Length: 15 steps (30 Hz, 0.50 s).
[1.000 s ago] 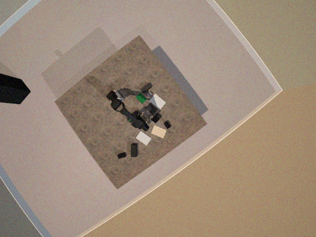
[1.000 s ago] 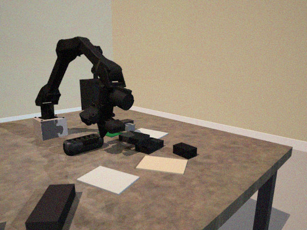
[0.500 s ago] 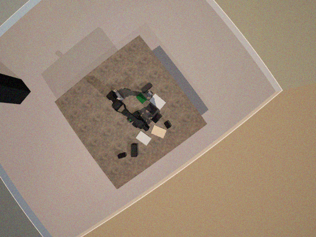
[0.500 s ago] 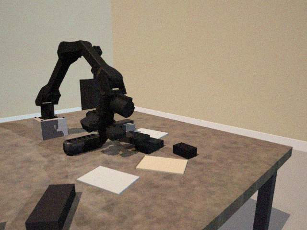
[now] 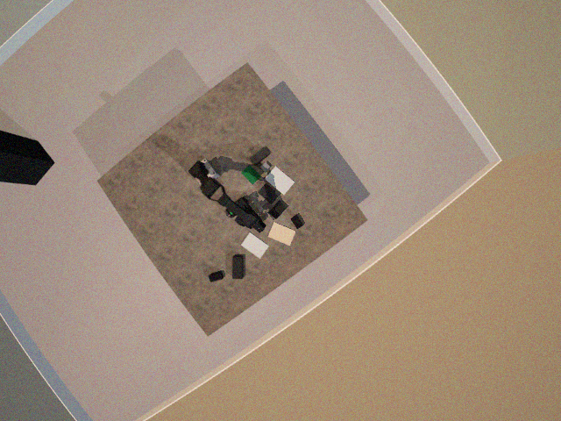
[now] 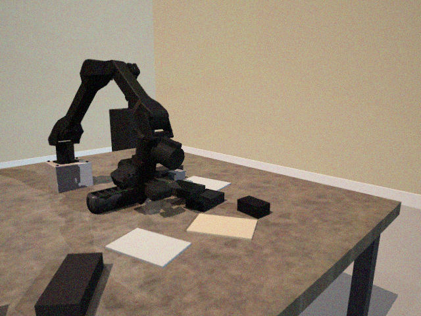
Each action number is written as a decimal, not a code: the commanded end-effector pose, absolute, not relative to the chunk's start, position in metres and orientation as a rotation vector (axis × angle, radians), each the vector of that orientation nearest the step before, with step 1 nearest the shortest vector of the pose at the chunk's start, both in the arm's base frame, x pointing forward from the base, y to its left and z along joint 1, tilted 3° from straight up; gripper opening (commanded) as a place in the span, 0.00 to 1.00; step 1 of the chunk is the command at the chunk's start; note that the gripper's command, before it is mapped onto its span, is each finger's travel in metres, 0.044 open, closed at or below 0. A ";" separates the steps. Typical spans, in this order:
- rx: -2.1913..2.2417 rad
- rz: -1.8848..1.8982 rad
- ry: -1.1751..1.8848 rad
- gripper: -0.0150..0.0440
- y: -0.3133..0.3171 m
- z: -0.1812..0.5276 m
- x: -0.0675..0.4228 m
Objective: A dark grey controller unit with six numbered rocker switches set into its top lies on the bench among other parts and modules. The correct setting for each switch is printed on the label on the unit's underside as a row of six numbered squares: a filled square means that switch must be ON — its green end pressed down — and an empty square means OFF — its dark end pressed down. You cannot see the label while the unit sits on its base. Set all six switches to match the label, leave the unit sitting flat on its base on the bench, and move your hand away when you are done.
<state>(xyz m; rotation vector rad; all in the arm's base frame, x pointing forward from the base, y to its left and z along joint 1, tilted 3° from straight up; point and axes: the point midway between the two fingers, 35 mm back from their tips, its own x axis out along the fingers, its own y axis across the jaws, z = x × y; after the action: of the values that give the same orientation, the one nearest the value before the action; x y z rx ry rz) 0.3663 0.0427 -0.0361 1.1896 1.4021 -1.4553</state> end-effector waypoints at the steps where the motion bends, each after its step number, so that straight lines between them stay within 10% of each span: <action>1: 1.190 -1.466 1.410 0.25 0.044 -0.040 0.364; 15: 1.190 -1.467 1.410 0.25 0.044 -0.041 0.358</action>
<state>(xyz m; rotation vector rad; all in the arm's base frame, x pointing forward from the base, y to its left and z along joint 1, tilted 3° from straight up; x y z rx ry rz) 0.3597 0.0432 -0.0410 1.1821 1.4094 -1.4652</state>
